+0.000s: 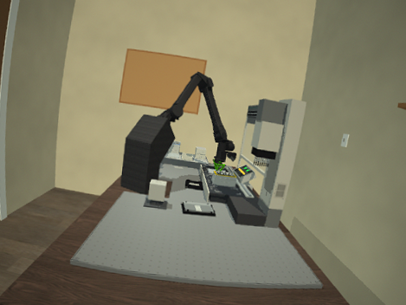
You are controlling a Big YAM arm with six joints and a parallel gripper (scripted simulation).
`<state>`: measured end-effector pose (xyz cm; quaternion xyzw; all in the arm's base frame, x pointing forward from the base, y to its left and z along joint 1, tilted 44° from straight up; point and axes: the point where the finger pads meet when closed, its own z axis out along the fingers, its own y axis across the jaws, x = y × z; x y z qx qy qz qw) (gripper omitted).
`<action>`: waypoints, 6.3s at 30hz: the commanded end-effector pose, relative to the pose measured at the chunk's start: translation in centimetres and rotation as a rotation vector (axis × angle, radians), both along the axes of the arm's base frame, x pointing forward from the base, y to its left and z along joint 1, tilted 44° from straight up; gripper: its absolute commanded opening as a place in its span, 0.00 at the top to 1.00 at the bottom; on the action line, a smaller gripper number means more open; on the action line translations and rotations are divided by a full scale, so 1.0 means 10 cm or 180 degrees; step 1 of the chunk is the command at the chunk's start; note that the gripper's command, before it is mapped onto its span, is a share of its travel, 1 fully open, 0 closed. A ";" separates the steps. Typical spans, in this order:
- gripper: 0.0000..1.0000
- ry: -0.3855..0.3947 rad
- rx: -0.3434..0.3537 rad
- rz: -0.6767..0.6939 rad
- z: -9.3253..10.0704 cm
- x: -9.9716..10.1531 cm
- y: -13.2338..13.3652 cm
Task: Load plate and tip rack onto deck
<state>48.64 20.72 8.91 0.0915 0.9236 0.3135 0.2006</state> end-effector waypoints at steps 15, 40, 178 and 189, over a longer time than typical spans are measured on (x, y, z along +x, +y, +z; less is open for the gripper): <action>0.00 -0.0083 0.0021 -0.0023 0.11 0.07 -0.01; 0.00 -0.0083 0.0021 -0.0023 0.11 0.07 -0.01; 0.00 -0.0204 0.0006 -0.0037 1.48 -0.62 -0.97; 0.00 -0.0223 0.0002 -0.0036 1.63 -0.69 -1.06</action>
